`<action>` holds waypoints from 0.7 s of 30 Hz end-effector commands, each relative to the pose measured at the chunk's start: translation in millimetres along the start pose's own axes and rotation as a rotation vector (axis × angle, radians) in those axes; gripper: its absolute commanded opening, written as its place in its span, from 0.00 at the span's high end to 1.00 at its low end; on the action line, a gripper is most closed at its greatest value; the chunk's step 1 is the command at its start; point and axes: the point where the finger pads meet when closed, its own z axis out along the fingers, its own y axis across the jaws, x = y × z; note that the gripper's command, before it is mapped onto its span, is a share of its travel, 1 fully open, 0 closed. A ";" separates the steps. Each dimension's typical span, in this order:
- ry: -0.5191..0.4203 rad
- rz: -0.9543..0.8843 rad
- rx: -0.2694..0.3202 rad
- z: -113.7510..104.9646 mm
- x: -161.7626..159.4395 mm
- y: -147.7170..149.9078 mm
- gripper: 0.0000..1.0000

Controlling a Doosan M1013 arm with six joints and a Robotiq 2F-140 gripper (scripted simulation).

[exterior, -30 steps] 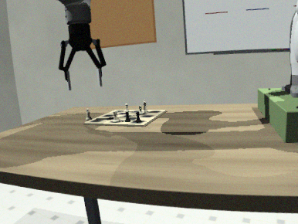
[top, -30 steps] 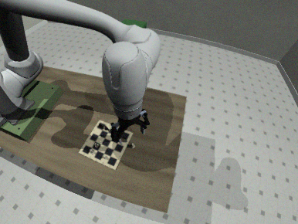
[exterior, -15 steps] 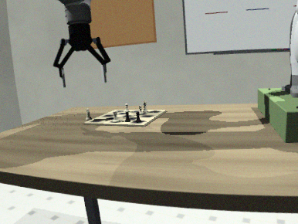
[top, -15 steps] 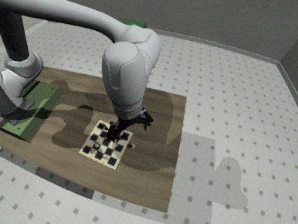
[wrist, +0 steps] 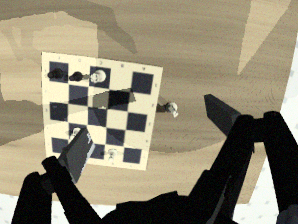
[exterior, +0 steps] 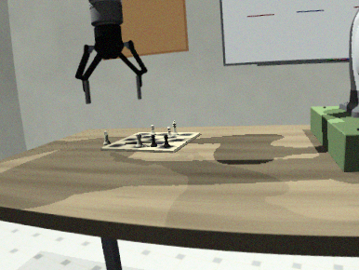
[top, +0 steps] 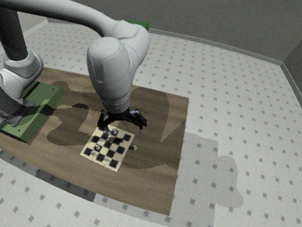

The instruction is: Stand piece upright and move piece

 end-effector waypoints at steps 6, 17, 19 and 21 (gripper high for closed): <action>0.003 0.554 -0.002 2.4 54.4 -80.3 0.00; 0.020 1.132 -0.001 7.7 84.8 -135.0 0.00; 0.019 1.242 -0.002 8.3 86.9 -139.2 0.00; 0.013 1.351 -0.005 8.5 87.8 -140.9 0.00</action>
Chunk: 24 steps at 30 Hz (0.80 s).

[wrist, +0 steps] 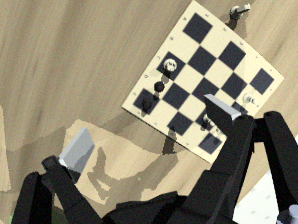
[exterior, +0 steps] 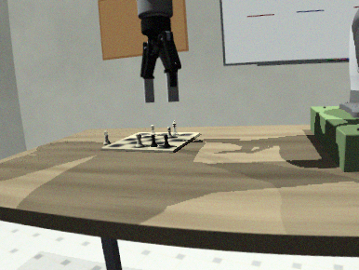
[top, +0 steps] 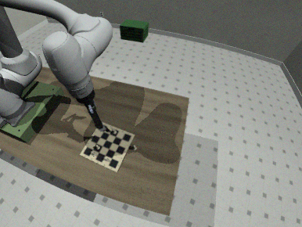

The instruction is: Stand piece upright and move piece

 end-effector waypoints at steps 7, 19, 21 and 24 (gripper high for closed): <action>-0.036 0.409 -0.064 0.2 -4.9 -6.8 0.80; -0.036 0.409 -0.064 0.2 -4.9 -6.8 0.80; -0.036 0.409 -0.064 0.2 -4.9 -6.8 0.80; -0.036 0.409 -0.064 0.2 -4.9 -6.8 0.80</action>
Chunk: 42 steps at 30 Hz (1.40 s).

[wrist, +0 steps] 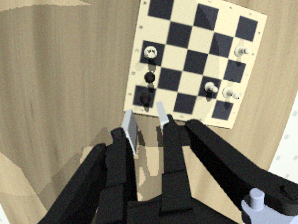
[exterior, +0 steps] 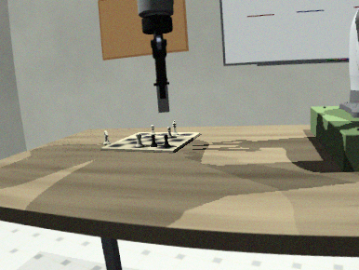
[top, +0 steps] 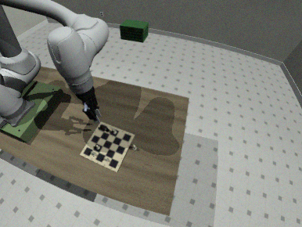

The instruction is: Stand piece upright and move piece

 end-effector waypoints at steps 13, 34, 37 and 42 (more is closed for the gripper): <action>0.000 0.000 0.000 -0.1 0.0 0.0 0.80; 0.000 0.000 0.000 8.8 0.0 -0.1 0.80; 0.000 0.000 0.000 12.7 0.0 -0.2 0.80; 0.000 0.000 0.000 20.2 0.0 -0.2 0.80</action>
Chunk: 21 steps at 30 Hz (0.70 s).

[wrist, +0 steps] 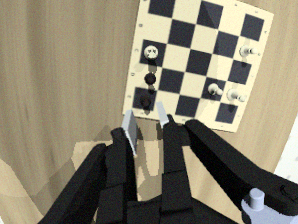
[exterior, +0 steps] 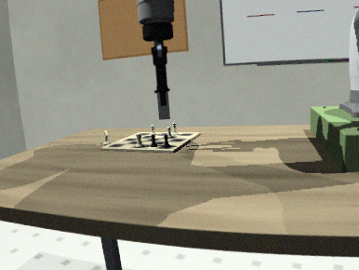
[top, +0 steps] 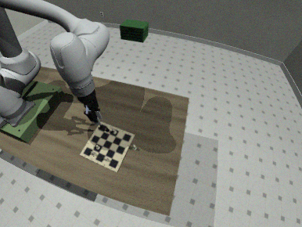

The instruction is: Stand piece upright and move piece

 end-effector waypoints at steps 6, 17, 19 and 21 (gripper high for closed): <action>0.000 0.000 0.000 10.8 0.0 -0.1 0.80; 0.000 0.000 0.000 25.2 0.1 -0.3 0.80; 0.000 0.000 0.000 27.4 0.1 -0.3 0.80; 0.000 0.000 0.000 29.3 0.1 -0.3 0.80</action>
